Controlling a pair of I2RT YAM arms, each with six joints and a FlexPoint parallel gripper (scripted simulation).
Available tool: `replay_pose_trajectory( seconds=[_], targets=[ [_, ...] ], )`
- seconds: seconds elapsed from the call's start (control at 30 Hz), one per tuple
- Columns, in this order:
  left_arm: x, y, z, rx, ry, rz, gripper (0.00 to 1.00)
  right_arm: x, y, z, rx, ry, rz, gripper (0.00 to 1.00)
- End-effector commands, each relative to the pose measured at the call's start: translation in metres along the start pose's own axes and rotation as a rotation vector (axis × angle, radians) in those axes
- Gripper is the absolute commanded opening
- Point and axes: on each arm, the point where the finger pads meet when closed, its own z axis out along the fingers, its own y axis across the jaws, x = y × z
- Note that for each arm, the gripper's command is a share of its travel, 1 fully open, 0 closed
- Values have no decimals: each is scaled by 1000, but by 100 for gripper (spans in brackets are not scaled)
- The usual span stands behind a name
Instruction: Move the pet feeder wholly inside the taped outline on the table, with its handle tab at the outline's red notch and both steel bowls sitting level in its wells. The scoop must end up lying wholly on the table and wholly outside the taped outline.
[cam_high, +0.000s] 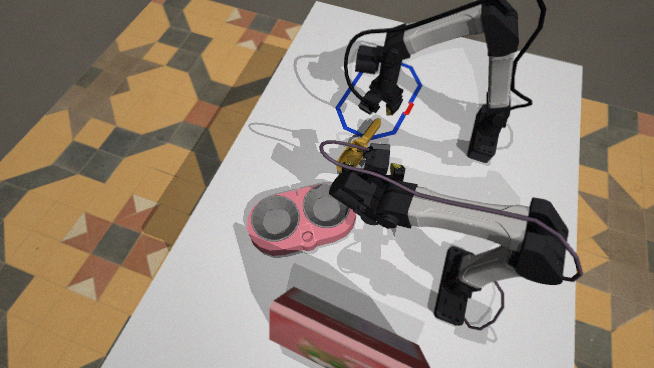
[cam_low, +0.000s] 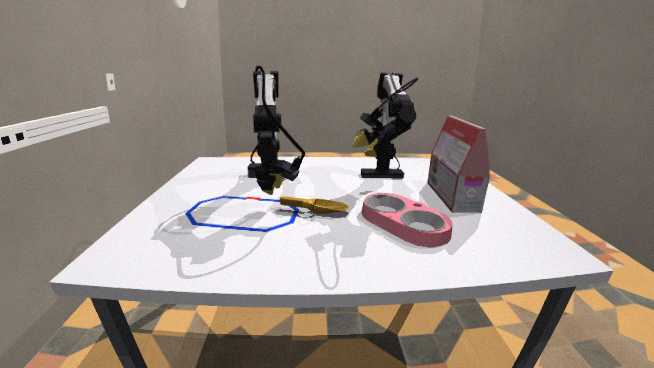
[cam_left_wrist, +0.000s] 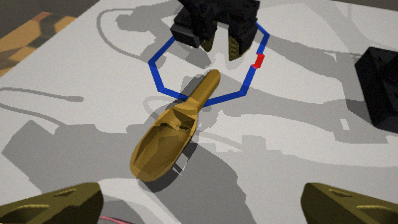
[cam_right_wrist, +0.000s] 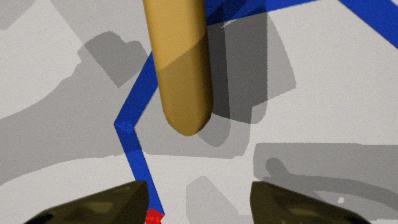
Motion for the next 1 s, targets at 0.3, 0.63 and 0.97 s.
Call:
replay_pose_trajectory(
  seconds=[0.3, 0.63, 0.97],
  targets=[
    [8, -2, 1, 32, -43, -61, 100, -68, 2, 14, 99, 66, -94, 53],
    [15, 1, 1, 20, -44, -95, 100, -67, 9, 28, 76, 71, -111, 53],
    [17, -1, 2, 26, -40, -100, 100, -59, 8, 47, 62, 81, -106, 48]
  ],
)
